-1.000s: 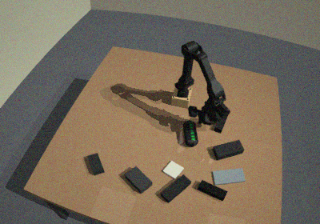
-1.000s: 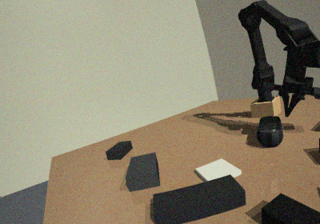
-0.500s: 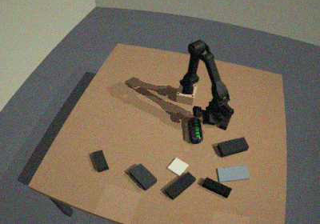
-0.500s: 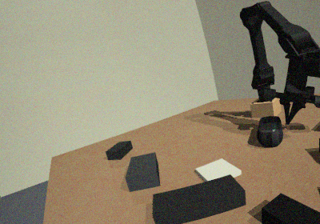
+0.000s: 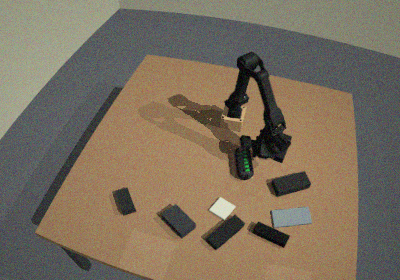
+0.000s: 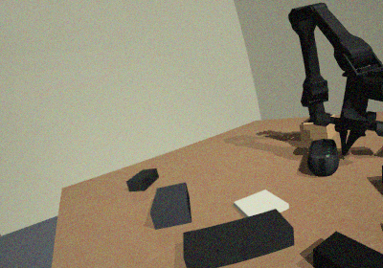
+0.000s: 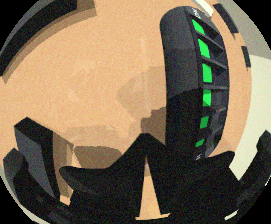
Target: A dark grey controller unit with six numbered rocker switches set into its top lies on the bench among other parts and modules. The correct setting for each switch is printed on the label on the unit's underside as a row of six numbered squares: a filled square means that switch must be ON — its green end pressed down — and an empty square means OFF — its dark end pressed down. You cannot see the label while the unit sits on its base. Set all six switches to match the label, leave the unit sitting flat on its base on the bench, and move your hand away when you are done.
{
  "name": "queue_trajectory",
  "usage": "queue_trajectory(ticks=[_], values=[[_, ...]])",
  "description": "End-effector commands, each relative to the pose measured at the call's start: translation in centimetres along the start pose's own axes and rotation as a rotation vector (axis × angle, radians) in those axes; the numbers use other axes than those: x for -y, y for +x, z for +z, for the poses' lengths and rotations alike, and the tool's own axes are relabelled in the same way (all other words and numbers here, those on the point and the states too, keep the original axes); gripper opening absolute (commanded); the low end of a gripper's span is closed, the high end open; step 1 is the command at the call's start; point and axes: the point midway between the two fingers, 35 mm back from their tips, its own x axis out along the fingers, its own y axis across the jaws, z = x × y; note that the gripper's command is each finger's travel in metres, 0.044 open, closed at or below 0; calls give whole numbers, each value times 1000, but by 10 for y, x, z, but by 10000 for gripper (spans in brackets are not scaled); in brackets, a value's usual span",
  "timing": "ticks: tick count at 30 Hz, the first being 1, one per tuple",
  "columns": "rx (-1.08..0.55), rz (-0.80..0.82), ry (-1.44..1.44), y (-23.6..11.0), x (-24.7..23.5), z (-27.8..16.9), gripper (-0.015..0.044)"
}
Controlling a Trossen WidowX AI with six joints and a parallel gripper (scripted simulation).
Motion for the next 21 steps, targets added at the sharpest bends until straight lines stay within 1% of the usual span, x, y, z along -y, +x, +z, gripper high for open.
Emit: queue_trajectory(ticks=[1,21], values=[[-1,-6,-6,2,1,0,0],[-1,-7,-6,4,9,0,0]])
